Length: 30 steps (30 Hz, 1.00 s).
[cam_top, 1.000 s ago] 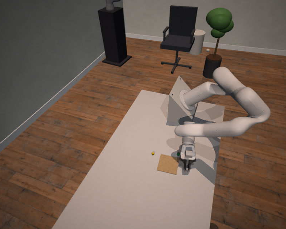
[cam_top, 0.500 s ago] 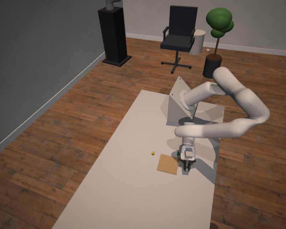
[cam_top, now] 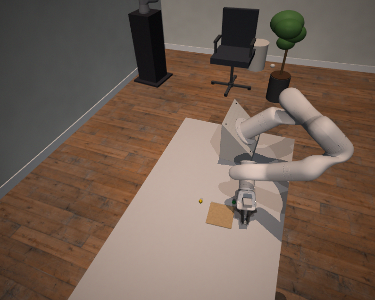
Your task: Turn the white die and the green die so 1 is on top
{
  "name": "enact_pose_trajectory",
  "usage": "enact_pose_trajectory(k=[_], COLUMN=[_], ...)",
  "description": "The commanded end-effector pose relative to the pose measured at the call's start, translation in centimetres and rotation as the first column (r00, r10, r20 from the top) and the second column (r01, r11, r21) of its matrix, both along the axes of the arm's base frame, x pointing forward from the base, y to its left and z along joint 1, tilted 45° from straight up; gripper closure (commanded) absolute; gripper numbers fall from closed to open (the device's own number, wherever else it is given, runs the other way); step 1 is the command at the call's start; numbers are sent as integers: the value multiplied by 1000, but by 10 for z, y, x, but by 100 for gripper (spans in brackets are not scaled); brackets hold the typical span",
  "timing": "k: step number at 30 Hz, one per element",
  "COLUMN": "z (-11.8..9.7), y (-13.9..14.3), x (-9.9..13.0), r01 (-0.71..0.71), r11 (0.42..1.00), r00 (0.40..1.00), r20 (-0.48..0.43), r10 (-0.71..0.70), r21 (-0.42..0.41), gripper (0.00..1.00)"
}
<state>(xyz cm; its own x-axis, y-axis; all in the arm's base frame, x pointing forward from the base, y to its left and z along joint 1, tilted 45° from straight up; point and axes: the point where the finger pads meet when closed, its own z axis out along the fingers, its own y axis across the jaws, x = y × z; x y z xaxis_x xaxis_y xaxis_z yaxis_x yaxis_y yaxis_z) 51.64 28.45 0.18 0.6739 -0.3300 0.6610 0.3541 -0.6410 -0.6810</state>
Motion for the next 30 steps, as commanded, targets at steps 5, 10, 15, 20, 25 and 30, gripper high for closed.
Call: enact_pose_trajectory(k=[5, 10, 15, 20, 25, 30], z=[0, 0, 0, 0, 0, 0], y=[0, 0, 0, 0, 0, 0], x=[0, 0, 0, 0, 0, 0], r01=[1, 1, 1, 1, 1, 1], r11=[1000, 1000, 1000, 1000, 1000, 1000], r00=[1000, 1000, 1000, 1000, 1000, 1000], r20=[1, 1, 1, 1, 1, 1], r10=[-1, -1, -1, -1, -1, -1], r21=[0, 0, 0, 0, 0, 0], gripper=[89, 89, 89, 89, 85, 81])
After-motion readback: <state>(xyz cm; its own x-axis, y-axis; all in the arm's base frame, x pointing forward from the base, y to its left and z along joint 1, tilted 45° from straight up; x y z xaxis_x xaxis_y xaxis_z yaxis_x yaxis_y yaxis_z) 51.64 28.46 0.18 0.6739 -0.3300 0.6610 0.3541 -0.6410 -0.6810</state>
